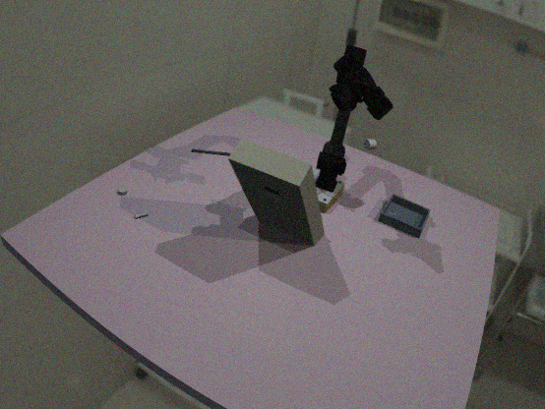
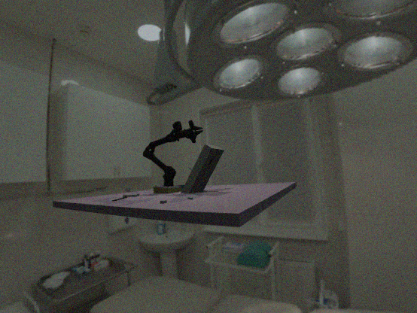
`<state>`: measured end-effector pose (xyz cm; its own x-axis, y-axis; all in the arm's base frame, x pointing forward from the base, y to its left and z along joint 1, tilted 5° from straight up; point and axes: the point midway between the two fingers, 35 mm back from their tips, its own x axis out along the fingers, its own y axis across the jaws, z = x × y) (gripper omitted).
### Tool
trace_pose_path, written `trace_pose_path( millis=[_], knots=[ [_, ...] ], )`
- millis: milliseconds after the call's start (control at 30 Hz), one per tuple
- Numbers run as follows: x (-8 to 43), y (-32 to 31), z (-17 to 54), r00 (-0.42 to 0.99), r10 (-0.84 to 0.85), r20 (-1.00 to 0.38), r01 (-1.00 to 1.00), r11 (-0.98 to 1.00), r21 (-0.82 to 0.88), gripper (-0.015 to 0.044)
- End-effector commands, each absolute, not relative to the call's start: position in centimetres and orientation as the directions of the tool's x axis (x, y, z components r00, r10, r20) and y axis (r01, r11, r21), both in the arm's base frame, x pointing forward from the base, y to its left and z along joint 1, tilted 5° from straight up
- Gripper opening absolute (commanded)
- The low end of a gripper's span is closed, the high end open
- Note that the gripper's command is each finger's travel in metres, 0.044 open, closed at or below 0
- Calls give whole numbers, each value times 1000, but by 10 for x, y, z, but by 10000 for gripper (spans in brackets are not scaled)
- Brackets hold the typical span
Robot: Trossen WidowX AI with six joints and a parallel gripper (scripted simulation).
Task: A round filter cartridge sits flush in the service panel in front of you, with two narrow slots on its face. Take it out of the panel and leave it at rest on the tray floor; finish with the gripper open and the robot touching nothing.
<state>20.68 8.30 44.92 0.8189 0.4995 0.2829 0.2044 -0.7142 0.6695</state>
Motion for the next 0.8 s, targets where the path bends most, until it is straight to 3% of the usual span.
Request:
trace_pose_path(
  millis=[0, 167, 367, 767],
  knots=[
    [240, 54, 408, 929, 355, 105, 189, -700, 688, 91],
    [263, 5, 345, 977, 137, -164, 213, -673, 708, 91],
    [255, -50, 273, 875, -95, -475, 304, -655, 692, 91],
    [254, -56, 265, 854, -117, -506, 317, -655, 686, 91]
  ],
)
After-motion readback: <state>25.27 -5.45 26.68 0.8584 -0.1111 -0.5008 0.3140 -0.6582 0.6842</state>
